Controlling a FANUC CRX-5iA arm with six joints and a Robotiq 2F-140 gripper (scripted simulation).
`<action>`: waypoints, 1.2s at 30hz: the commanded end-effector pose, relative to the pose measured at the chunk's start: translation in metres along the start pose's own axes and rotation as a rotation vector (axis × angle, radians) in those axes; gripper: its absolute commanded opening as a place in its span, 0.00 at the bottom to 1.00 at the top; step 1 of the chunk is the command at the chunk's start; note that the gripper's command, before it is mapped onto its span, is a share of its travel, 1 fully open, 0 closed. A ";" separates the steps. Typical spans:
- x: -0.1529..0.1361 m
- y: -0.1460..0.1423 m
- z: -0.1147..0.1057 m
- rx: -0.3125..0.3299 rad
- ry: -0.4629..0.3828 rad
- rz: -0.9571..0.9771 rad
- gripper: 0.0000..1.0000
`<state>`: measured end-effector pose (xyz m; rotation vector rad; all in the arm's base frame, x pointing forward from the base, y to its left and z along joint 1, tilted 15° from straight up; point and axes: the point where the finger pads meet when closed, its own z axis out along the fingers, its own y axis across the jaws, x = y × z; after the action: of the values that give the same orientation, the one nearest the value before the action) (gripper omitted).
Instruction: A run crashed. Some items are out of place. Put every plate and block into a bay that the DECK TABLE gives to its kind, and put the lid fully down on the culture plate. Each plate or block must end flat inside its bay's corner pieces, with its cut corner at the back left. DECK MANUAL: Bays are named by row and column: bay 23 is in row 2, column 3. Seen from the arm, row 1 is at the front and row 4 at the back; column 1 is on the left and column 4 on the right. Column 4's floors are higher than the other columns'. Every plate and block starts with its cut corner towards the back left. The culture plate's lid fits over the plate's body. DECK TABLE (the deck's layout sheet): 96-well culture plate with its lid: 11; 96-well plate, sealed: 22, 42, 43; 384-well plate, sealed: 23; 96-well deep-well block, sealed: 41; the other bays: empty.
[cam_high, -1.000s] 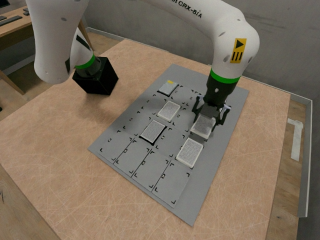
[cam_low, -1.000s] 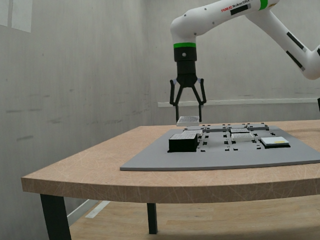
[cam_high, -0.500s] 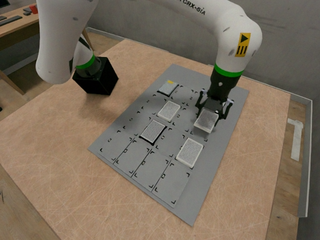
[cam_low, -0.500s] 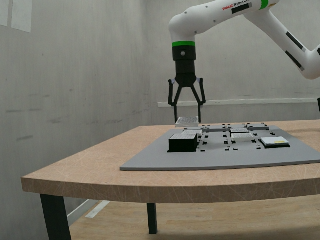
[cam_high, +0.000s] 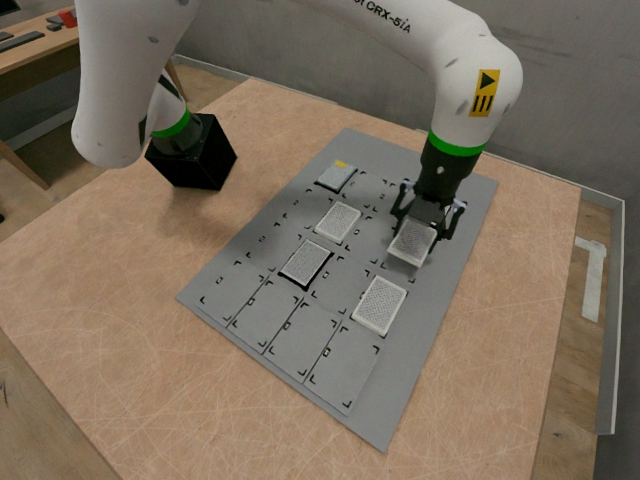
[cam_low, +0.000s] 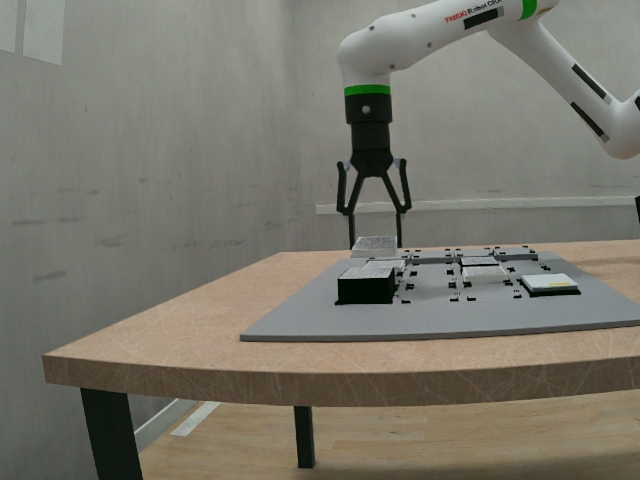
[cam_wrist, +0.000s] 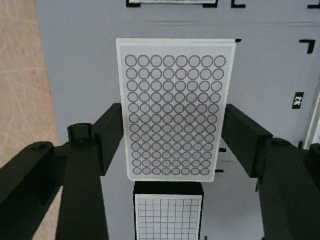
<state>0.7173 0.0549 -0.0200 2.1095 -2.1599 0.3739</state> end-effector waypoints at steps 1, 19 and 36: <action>0.000 -0.001 0.003 0.002 0.000 0.000 0.10; 0.001 -0.001 0.025 0.002 0.000 0.000 0.10; 0.001 -0.001 0.045 0.002 0.000 0.000 0.10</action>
<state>0.7216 0.0430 -0.0606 2.1094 -2.1599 0.3742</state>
